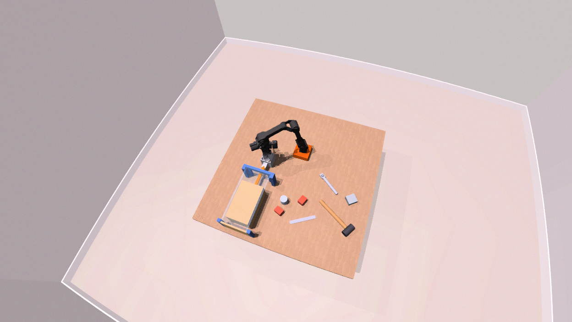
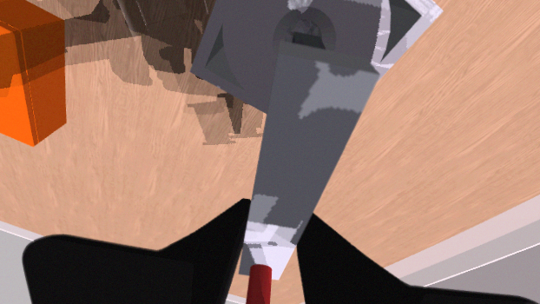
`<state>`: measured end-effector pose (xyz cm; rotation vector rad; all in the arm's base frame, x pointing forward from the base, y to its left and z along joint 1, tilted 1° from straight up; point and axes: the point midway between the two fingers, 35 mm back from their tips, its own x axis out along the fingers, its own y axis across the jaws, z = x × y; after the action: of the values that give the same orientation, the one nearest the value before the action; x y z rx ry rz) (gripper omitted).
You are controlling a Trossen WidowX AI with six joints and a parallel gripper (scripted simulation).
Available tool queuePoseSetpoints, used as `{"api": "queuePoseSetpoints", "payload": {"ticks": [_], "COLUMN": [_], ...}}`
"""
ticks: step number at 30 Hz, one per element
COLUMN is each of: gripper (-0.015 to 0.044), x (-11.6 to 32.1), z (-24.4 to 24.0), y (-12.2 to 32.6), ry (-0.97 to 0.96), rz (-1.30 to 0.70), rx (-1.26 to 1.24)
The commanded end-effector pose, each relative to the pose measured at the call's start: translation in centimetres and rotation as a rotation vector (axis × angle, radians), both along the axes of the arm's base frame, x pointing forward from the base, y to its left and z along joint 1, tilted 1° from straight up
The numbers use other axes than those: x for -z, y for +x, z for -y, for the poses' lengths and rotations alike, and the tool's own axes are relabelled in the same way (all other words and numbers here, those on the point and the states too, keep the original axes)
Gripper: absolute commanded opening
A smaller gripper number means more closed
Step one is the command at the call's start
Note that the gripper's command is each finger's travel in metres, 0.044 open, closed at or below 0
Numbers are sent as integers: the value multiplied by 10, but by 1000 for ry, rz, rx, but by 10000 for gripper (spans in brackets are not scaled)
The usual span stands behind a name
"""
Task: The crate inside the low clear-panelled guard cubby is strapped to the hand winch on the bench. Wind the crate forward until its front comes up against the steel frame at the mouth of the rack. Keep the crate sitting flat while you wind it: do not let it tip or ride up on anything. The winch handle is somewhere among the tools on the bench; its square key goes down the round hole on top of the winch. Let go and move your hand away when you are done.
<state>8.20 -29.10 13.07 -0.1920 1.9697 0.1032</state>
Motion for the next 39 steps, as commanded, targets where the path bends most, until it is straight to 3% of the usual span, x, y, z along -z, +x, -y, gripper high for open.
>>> {"api": "queuePoseSetpoints", "payload": {"ticks": [1,39], "gripper": [0,0], "x": [8,-3], "z": [-1,0], "y": [-1,0], "ry": [-4,-5], "rz": [-6,-7], "rx": [4,5]}}
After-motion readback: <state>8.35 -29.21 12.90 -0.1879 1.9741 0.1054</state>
